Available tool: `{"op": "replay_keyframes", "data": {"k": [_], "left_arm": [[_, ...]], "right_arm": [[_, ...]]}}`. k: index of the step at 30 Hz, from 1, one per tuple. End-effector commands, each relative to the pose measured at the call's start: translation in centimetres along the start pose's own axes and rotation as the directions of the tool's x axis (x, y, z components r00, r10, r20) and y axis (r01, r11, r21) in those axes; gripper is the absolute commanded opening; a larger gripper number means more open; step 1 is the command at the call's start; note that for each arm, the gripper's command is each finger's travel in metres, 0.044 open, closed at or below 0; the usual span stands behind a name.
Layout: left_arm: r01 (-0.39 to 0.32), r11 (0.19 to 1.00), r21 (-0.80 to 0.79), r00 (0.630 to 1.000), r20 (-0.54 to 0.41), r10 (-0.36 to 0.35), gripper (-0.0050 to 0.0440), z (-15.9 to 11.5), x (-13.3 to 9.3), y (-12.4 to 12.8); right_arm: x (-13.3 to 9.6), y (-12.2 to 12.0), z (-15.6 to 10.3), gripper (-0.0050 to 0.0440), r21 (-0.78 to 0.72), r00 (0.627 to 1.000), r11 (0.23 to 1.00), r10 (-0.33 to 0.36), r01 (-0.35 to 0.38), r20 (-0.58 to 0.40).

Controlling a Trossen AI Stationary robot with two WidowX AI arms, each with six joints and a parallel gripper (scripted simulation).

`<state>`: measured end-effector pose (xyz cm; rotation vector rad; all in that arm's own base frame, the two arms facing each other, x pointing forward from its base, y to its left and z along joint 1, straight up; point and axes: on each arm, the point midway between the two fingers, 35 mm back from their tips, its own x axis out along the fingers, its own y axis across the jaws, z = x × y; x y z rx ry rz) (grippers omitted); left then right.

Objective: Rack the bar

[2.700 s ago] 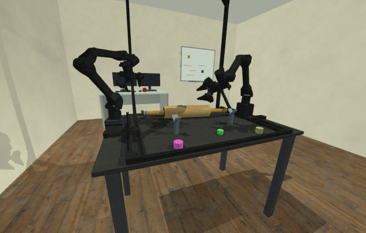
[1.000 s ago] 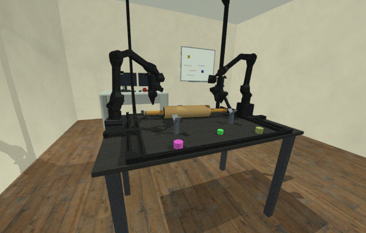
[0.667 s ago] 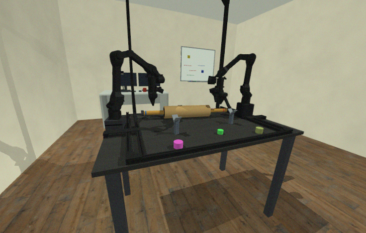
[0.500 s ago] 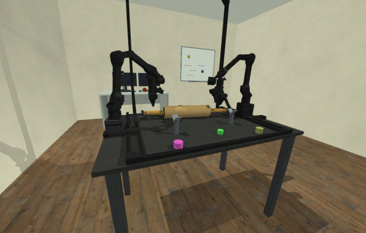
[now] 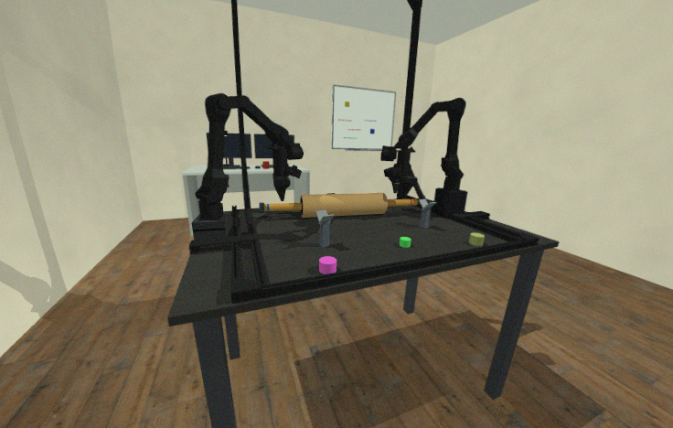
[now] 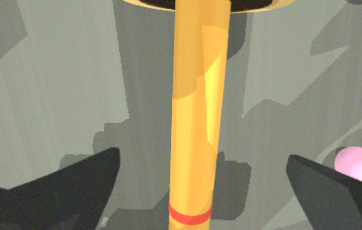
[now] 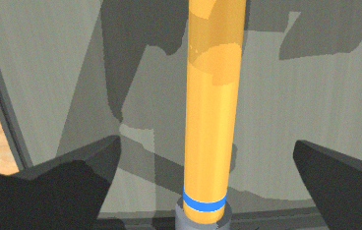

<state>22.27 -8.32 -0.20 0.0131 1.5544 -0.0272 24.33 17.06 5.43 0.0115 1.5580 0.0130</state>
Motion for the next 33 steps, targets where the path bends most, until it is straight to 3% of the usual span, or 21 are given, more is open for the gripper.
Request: {"op": "replay_keyframes", "data": {"k": [1,24,33], "left_arm": [[-0.008,1.000,-0.005,1.000,-0.016,0.008,0.0440,-0.4,1.0,0.2],[-0.009,1.000,-0.004,1.000,-0.016,0.009,0.0440,-0.7,4.3,0.3],[-0.009,1.000,-0.004,1.000,-0.016,0.009,0.0440,-0.8,4.4,0.3]], "right_arm": [[1.1,-0.3,-0.3,0.0440,0.001,1.000,1.000,-0.013,0.013,-0.013],[4.5,-0.5,-0.6,0.0440,-0.004,1.000,1.000,-0.016,0.016,-0.013],[4.6,-0.5,-0.6,0.0440,-0.004,1.000,1.000,-0.016,0.016,-0.013]]}}
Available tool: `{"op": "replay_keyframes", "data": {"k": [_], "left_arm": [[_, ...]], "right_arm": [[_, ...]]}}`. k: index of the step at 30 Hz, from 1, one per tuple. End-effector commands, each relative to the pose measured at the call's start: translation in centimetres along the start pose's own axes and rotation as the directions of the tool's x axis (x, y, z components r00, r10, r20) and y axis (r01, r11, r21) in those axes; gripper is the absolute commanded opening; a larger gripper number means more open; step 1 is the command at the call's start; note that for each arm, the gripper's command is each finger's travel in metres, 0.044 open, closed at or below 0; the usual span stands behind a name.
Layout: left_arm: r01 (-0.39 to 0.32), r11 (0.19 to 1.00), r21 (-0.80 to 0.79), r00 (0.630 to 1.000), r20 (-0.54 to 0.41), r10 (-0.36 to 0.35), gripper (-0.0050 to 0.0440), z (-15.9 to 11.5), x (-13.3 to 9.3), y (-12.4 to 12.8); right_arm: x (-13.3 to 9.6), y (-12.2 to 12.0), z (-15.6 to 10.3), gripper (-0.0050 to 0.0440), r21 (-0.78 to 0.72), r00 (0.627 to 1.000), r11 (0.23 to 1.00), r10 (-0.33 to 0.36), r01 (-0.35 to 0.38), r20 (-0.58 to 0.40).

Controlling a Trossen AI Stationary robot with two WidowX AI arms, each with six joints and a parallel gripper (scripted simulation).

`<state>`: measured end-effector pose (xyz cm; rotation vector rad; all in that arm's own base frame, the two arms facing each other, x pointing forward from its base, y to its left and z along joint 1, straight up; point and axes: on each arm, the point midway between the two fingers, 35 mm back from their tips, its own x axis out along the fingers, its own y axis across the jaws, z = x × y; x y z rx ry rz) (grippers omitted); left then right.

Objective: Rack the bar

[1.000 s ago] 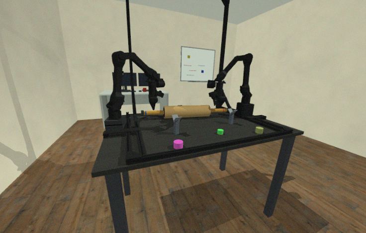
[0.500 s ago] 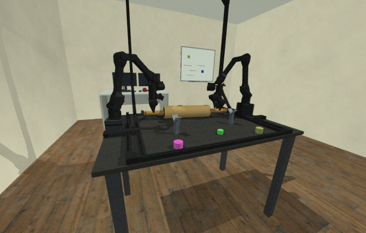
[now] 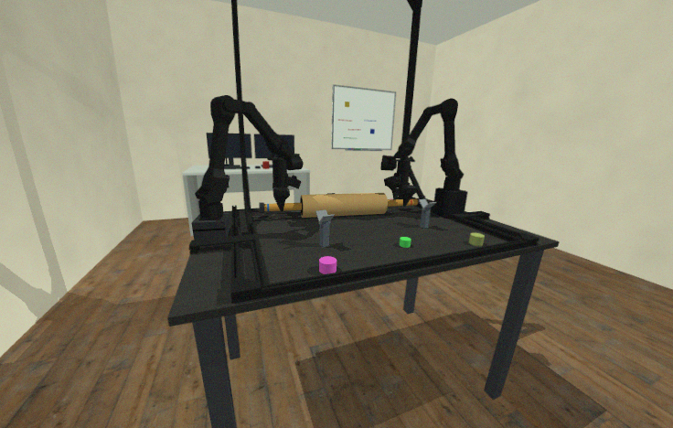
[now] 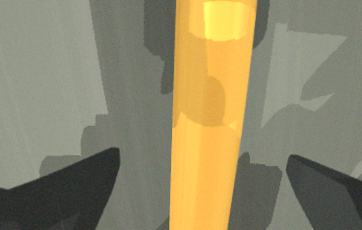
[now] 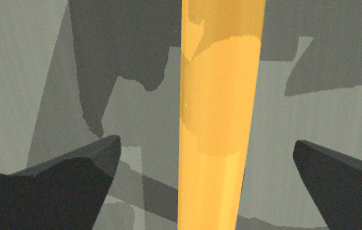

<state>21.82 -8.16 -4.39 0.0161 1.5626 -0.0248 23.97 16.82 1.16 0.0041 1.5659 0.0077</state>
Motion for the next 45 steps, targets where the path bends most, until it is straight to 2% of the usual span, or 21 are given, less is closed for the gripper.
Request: {"op": "replay_keyframes", "data": {"k": [1,9,14,29,31,34,36,41,45], "left_arm": [[0.000,1.000,0.000,1.000,0.000,0.000,0.0416,0.0,0.0,0.0],[0.000,1.000,0.000,1.000,0.000,0.000,0.0224,0.0,0.0,0.0],[0.000,1.000,0.000,1.000,0.000,0.000,0.0217,0.0,0.0,0.0],[0.000,1.000,0.000,1.000,0.000,0.000,0.0117,0.0,0.0,0.0],[0.000,1.000,0.000,1.000,0.000,0.000,0.0117,0.0,0.0,0.0],[-0.001,1.000,-0.003,1.000,-0.007,0.001,0.0045,-0.2,-0.1,0.1],[-0.004,1.000,-0.003,1.000,-0.007,0.004,0.0000,0.0,-1.6,0.0],[-0.002,1.000,-0.004,1.000,0.008,0.003,0.0000,0.3,-6.9,-0.1],[-0.006,1.000,-0.004,1.000,-0.008,0.005,0.0000,-0.1,-9.3,0.0]], "right_arm": [[0.0,0.0,0.0,0.0416,0.000,1.000,1.000,0.000,0.000,0.000],[0.0,0.0,0.0,0.0224,0.000,1.000,1.000,0.000,0.000,0.000],[0.0,0.0,0.0,0.0217,0.000,1.000,1.000,0.000,0.000,0.000],[0.0,0.0,0.0,0.0117,0.000,1.000,1.000,0.000,0.000,0.000],[0.0,0.0,0.0,0.0117,0.000,1.000,1.000,0.000,0.000,0.000],[-0.1,0.0,-0.1,0.0045,-0.002,1.000,1.000,-0.003,0.003,-0.006],[-1.6,0.1,-0.1,0.0000,-0.002,1.000,1.000,-0.006,0.006,-0.006],[-6.8,0.1,-0.1,0.0000,-0.002,1.000,1.000,-0.010,0.010,-0.005],[-9.3,0.0,0.0,0.0000,-0.003,1.000,1.000,-0.008,0.008,-0.005]]}}
